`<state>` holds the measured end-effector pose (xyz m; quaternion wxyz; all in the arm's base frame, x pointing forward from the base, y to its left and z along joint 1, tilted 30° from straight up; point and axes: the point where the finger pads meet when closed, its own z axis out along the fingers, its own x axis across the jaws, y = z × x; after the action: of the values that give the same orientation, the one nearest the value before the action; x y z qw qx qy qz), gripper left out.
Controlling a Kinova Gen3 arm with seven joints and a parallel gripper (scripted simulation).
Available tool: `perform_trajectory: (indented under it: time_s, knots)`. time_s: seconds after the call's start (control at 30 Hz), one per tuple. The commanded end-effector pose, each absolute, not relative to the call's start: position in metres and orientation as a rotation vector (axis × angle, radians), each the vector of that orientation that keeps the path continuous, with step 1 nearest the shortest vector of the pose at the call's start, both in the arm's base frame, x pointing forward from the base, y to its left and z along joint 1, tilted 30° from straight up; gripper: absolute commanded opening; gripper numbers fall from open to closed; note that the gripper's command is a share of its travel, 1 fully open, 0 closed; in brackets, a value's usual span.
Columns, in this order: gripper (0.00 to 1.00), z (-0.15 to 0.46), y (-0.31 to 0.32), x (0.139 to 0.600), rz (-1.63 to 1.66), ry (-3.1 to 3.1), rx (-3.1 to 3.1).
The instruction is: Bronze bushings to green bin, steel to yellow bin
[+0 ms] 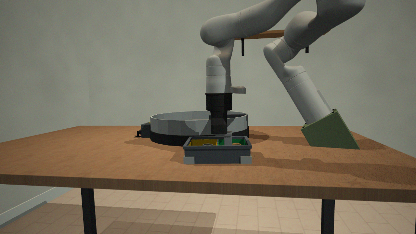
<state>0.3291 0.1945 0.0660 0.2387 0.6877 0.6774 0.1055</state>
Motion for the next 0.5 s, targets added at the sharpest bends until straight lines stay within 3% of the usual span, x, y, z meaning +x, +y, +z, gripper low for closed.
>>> perform_trajectory:
  time_s: [0.0,0.47]
  knots:
    - [0.42,0.0665,0.1949,0.3291,0.291,1.856,1.883]
    - [0.42,0.0694,0.1963,0.3266,0.291,1.856,1.883]
